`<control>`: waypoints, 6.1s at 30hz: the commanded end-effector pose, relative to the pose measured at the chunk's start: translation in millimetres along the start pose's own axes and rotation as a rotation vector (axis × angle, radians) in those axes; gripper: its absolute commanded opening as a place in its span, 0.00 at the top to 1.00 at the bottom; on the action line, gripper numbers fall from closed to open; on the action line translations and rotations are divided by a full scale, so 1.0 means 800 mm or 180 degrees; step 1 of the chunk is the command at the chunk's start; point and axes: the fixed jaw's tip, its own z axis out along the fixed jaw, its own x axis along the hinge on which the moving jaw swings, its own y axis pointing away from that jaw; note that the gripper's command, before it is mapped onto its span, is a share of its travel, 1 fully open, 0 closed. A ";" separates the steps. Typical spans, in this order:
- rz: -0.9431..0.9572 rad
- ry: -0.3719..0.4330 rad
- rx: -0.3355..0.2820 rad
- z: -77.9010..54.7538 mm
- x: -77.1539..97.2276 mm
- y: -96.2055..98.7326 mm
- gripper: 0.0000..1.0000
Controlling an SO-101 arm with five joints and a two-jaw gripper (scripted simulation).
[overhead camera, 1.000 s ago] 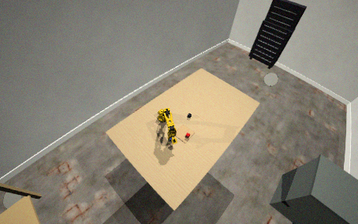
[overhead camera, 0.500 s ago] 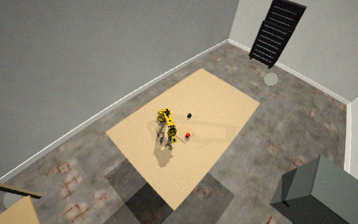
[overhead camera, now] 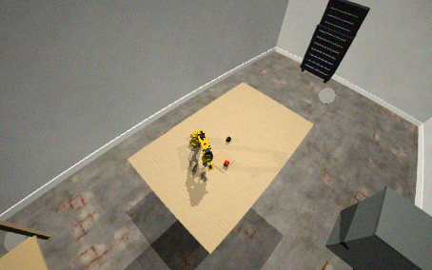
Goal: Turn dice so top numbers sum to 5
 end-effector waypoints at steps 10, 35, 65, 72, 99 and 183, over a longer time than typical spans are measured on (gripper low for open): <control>0.0050 -0.0463 0.0023 -0.021 -0.012 -0.002 1.00; 0.0335 -0.1533 0.0112 -0.016 -0.014 -0.022 1.00; 0.0624 -0.2773 0.0267 -0.017 -0.018 -0.045 1.00; 0.0626 -0.2779 0.0268 -0.017 -0.018 -0.045 1.00; 0.0765 -0.3666 0.0427 -0.014 -0.027 -0.063 1.00; 0.0867 -0.3894 0.0520 0.007 -0.019 -0.073 1.00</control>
